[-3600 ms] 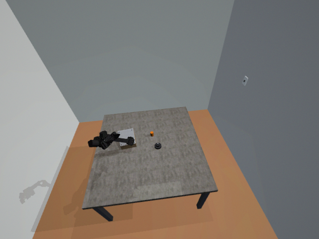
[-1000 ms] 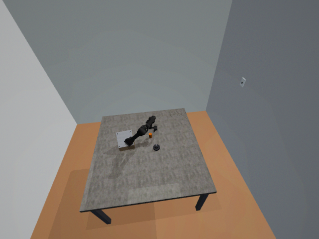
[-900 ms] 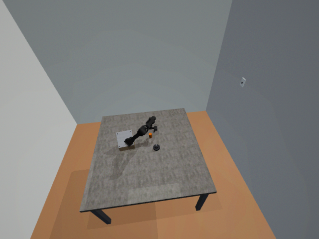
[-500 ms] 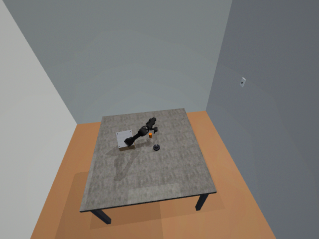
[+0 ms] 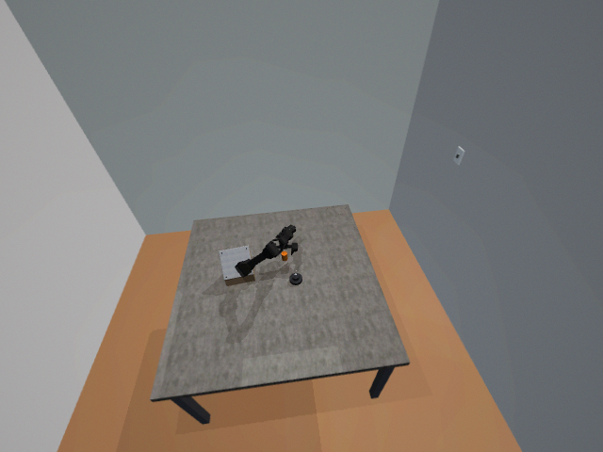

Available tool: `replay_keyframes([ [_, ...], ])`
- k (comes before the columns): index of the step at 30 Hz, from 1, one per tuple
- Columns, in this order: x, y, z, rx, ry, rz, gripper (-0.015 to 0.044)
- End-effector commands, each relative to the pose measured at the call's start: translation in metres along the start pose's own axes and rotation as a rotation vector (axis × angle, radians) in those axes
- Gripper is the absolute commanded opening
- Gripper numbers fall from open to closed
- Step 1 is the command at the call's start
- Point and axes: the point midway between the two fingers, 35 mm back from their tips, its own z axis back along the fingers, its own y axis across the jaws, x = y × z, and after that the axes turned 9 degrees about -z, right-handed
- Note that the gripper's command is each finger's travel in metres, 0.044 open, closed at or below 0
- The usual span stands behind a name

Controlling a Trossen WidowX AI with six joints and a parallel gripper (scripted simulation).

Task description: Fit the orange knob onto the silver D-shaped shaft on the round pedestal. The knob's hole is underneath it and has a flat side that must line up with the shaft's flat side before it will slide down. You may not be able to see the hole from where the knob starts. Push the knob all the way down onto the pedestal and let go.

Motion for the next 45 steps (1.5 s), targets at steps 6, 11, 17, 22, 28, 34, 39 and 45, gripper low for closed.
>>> replay_keyframes([
  [6,-0.002,0.001,-0.014,-0.003,0.007,0.006,0.0440],
  [11,-0.003,0.002,-0.022,-0.004,0.009,0.006,0.0440],
  [17,-0.004,0.002,-0.029,-0.004,0.010,0.006,0.0440],
  [22,-0.004,0.002,-0.029,-0.004,0.010,0.006,0.0309],
  [28,-0.004,0.002,-0.029,-0.004,0.010,0.006,0.0190],
  [34,-0.004,0.002,-0.029,-0.004,0.010,0.006,0.0131],
  [39,0.001,-0.001,-0.005,-0.003,0.003,0.007,0.0000],
  [45,0.005,-0.003,0.039,-0.001,-0.002,0.008,0.0000],
])
